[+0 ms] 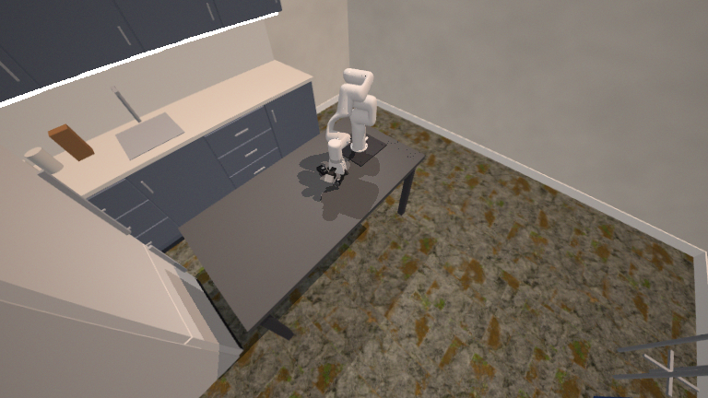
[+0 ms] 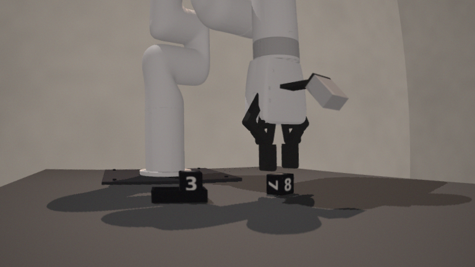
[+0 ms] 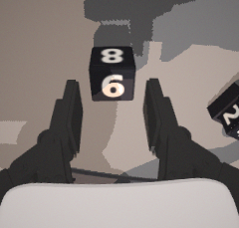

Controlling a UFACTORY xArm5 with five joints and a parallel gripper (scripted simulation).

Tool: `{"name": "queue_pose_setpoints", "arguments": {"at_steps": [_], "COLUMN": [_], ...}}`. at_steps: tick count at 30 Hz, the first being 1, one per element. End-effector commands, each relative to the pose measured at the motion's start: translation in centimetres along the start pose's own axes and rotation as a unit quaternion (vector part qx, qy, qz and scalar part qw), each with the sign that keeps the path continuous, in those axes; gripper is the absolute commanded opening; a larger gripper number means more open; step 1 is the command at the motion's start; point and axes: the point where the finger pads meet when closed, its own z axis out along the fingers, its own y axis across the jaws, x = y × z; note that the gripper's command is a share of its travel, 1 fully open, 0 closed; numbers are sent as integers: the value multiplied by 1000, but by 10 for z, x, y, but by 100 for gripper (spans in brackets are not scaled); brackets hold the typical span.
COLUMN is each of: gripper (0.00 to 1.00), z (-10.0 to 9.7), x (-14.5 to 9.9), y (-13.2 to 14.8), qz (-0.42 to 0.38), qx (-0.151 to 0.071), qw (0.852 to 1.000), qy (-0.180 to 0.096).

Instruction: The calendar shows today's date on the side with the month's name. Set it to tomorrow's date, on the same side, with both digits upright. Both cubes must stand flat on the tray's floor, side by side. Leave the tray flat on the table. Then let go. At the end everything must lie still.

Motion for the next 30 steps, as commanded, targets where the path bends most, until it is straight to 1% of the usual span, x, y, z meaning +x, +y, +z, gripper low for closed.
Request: {"name": "queue_pose_setpoints", "arguments": {"at_steps": [1,11,30], "gripper": [49,49,49], "z": [-1,1,25], "x": [1,1,1], "y": [0,0,0], "qz": [0,0,0], "qx": [0,0,0], "qw": [1000,1000,1000], "qy": [2,2,2]}}
